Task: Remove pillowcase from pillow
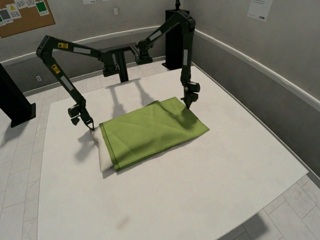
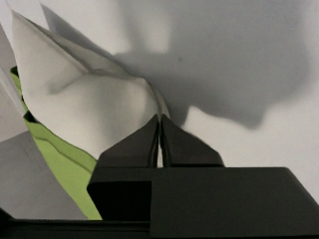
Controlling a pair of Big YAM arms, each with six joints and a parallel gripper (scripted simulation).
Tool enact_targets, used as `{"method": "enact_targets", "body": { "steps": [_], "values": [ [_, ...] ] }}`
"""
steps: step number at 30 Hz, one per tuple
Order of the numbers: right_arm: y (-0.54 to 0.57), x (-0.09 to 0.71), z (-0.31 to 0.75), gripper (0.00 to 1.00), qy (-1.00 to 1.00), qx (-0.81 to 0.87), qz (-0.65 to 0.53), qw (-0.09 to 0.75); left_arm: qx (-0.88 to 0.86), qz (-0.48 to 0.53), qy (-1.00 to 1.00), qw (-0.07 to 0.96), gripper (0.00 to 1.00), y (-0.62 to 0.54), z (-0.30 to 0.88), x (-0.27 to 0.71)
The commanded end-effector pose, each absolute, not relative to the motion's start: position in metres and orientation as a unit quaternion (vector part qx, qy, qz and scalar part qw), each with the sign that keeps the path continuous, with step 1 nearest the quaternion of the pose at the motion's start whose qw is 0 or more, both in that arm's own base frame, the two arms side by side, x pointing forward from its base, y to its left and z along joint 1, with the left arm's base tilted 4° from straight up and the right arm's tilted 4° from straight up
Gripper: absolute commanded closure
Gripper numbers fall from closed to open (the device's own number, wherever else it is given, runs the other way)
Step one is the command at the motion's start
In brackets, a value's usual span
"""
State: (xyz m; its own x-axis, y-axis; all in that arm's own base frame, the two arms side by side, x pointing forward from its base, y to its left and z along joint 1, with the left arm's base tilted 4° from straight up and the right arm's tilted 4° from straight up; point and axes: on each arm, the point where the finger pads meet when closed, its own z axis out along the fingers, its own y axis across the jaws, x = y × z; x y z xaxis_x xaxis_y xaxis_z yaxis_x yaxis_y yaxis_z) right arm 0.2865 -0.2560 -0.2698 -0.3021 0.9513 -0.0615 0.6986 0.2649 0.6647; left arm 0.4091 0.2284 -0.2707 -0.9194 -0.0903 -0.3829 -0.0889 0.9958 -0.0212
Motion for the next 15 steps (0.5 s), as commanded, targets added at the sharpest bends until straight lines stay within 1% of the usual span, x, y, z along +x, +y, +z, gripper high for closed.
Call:
{"method": "enact_targets", "body": {
  "steps": [1,15],
  "values": [
    [-0.2368,0.2796,-0.2774,0.98,0.758,0.549,0.280,0.213,-0.046,-0.008,0.980,0.193,0.98,0.2212,-0.2759,0.4090],
    [-0.2368,0.2796,-0.2774,0.98,0.758,0.549,0.280,0.213,-0.044,-0.001,0.978,0.204,0.98,0.2266,-0.2678,0.4172]
  ]
}}
